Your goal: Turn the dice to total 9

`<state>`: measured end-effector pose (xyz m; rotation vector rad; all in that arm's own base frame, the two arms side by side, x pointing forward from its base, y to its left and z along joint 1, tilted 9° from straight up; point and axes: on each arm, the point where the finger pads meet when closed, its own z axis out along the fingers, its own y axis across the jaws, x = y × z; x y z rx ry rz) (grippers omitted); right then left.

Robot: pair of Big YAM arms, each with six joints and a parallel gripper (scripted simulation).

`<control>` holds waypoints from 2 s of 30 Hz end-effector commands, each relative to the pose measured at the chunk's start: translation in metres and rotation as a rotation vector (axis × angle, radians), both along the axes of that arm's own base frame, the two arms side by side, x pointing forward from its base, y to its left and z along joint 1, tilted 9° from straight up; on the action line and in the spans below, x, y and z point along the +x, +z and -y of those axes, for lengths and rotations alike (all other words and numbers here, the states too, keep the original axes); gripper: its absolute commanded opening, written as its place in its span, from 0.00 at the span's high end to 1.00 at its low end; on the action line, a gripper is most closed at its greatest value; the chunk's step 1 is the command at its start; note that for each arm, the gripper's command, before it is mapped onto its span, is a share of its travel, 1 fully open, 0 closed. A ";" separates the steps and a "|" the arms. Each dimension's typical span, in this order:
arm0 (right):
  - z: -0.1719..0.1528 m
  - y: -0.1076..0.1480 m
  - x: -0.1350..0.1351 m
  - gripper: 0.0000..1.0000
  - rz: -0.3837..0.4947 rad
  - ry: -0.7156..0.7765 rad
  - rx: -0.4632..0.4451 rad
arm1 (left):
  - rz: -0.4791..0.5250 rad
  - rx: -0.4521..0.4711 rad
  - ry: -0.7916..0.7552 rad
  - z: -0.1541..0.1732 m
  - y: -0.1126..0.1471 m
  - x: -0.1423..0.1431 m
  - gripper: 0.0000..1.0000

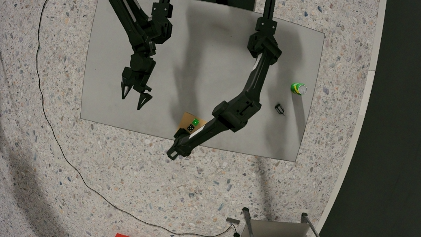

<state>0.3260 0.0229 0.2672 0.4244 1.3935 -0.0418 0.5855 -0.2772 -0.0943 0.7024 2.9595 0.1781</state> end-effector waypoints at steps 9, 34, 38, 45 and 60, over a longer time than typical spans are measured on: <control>0.000 0.003 0.001 0.00 0.007 0.000 0.003 | 0.024 -0.013 0.005 -0.004 0.009 0.015 0.74; 0.000 0.003 0.001 0.00 0.007 0.000 0.003 | 0.023 -0.015 0.028 -0.003 0.008 0.021 0.74; 0.000 0.003 0.001 0.00 0.007 0.000 0.003 | 0.023 -0.015 0.028 -0.003 0.008 0.021 0.74; 0.000 0.003 0.001 0.00 0.007 0.000 0.003 | 0.023 -0.015 0.028 -0.003 0.008 0.021 0.74; 0.000 0.003 0.001 0.00 0.007 0.000 0.003 | 0.031 -0.019 0.025 -0.003 0.001 0.022 0.74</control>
